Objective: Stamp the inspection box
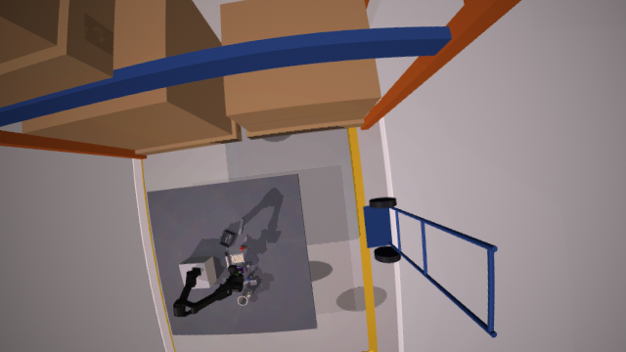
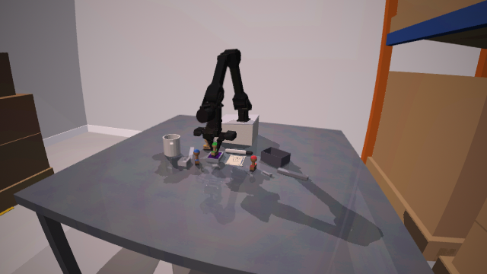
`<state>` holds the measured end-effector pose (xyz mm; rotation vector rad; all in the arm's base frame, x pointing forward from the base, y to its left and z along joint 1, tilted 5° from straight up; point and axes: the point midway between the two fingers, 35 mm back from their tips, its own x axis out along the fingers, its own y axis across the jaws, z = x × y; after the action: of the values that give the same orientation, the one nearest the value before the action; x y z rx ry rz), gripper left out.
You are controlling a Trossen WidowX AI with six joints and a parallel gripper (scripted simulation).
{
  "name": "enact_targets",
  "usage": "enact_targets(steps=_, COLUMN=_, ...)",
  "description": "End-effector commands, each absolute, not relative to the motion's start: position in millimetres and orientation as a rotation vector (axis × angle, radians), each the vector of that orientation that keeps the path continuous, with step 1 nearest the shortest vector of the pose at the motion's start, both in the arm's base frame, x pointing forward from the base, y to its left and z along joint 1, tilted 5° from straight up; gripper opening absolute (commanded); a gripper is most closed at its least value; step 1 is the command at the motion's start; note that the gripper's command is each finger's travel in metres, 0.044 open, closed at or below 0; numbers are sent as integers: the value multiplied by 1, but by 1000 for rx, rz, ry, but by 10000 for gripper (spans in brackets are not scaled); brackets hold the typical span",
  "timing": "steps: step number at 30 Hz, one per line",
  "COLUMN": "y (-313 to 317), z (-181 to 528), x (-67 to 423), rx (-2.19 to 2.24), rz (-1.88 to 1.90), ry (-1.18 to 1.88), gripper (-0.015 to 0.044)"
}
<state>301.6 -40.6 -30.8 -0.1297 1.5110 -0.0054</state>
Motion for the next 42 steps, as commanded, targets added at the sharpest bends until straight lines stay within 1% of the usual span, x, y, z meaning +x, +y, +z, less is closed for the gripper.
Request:
enact_targets(steps=1, y=-40, z=-32, x=302, rx=-129, rz=-3, ry=1509, gripper=0)
enact_targets(steps=42, y=-40, z=-25, x=302, rx=-129, rz=-3, ry=1509, gripper=0)
